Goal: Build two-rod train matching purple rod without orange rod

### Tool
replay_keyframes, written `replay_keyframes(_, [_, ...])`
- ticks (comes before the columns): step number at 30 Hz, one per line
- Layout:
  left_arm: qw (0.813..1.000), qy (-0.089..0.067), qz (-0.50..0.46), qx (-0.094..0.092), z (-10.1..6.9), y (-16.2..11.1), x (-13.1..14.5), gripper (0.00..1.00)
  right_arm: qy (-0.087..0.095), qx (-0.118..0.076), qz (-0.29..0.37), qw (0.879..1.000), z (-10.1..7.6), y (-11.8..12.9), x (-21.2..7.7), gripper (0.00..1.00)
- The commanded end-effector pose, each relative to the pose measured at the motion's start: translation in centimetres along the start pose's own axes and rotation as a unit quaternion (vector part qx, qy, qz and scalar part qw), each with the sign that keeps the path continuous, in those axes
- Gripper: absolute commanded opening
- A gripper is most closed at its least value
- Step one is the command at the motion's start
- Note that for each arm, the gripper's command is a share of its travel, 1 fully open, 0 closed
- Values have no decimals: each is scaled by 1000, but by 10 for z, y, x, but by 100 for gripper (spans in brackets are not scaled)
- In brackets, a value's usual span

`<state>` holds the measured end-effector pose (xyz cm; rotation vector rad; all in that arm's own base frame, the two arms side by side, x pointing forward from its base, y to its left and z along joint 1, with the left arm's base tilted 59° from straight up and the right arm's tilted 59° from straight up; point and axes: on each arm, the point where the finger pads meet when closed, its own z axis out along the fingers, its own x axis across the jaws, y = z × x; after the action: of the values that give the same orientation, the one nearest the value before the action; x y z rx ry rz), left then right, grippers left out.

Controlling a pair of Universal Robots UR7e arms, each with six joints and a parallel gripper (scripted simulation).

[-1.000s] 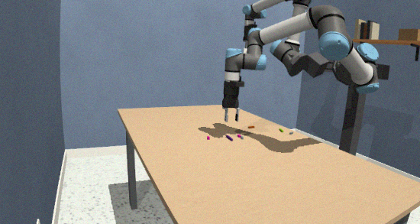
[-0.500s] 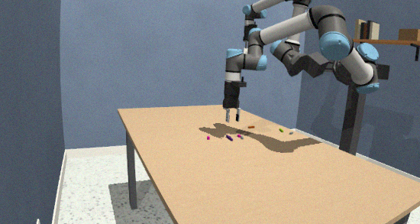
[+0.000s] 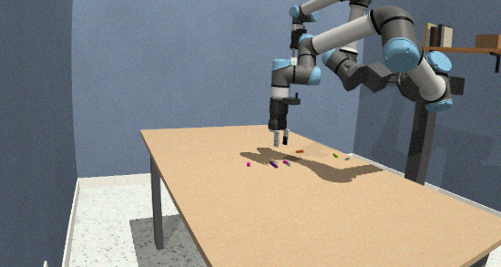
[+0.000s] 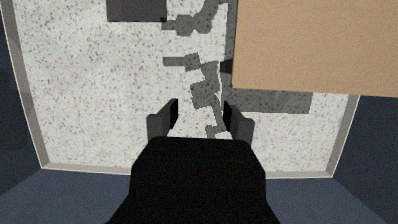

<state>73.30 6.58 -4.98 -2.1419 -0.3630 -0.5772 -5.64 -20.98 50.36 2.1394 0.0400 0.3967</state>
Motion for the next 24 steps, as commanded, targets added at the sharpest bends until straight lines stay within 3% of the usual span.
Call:
replay_keyframes(1, [998, -1, -69, 3, 0, -3, -4, 100, 0, -1, 0, 1000, 0, 0, 0, 100])
replay_keyframes(15, [967, 0, -254, 3, 4, -9, -17, 100, 0, -1, 0, 1000, 0, 0, 0, 100])
replay_keyframes(24, [918, 0, -397, 3, 6, -12, -26, 100, 0, -1, 0, 1000, 0, 0, 0, 100])
